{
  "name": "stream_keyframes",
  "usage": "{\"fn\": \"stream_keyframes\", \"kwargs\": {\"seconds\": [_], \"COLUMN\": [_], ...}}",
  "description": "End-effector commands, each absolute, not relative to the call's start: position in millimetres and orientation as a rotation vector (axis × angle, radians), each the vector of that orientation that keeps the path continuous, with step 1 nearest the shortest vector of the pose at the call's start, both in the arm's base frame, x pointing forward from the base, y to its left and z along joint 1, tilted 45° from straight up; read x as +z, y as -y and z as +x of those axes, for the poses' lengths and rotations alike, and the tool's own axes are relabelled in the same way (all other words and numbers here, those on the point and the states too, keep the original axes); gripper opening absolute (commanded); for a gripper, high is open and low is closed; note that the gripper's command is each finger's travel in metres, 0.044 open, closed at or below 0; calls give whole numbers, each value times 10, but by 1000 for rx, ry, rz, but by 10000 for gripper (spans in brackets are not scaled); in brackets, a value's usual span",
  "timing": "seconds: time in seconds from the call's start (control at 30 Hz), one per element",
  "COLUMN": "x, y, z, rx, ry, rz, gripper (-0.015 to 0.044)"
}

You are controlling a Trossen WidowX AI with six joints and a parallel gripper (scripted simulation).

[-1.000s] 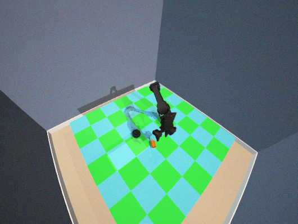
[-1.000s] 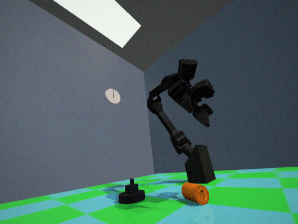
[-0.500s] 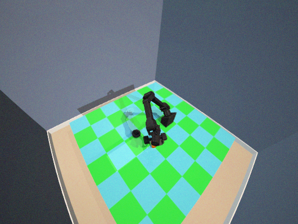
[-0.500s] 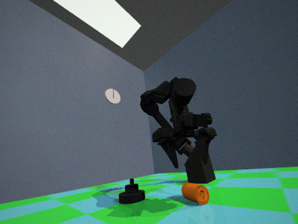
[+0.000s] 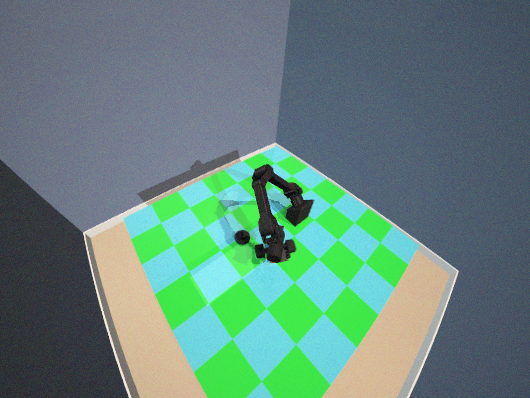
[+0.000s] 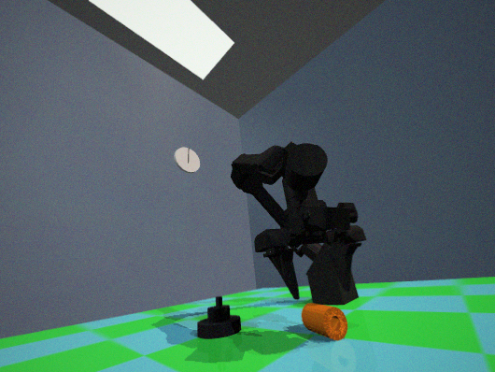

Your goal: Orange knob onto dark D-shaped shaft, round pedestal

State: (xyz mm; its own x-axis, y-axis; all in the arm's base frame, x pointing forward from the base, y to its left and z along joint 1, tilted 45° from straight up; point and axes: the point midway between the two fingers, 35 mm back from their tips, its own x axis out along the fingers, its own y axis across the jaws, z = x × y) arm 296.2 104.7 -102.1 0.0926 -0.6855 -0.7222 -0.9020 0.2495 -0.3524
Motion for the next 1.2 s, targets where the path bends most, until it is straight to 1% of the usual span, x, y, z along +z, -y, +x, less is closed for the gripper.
{"fn": "stream_keyframes", "kwargs": {"seconds": [0.0,0.8,1.03,1.07,1.17], "x": [-1080,-1338,-1338,-1338,-1338], "y": [-973,-714,-714,-714,-714], "z": [2953,2970,2970,2970,2970], "rx": [311,309,309,309,309], "ry": [-1656,-1657,-1657,-1657,-1657], "rz": [-1503,-1504,-1504,-1504,-1504], "gripper": [440,440,256,240,240]}}
